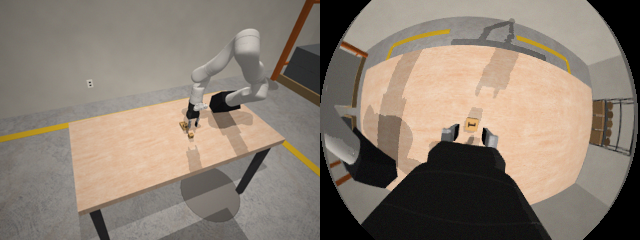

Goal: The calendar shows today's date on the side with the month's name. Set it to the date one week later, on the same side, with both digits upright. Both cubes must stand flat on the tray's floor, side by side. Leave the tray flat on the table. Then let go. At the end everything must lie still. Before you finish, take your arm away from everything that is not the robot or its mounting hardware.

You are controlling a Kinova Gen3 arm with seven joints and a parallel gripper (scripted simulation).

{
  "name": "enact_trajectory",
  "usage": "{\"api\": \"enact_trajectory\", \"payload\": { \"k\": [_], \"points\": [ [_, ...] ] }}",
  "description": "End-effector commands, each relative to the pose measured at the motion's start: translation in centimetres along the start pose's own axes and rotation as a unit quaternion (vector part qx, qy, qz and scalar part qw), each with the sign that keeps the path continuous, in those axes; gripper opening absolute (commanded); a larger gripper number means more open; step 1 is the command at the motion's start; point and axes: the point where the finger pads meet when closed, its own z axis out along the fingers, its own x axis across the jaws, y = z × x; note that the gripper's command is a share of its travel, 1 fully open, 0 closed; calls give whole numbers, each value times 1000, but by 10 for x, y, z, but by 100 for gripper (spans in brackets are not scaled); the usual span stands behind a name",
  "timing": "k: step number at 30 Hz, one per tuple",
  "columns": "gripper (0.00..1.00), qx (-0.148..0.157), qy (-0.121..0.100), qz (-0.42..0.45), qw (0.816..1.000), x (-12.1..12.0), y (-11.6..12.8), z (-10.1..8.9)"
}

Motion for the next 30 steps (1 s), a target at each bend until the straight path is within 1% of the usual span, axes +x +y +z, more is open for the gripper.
{"api": "enact_trajectory", "payload": {
  "k": [1,16,30],
  "points": [
    [87,3,-1,8,1000,-2,-2,1],
    [87,3,-2,8,1000,-2,-2,4],
    [87,4,-3,7,1000,-2,-3,20]
  ]
}}
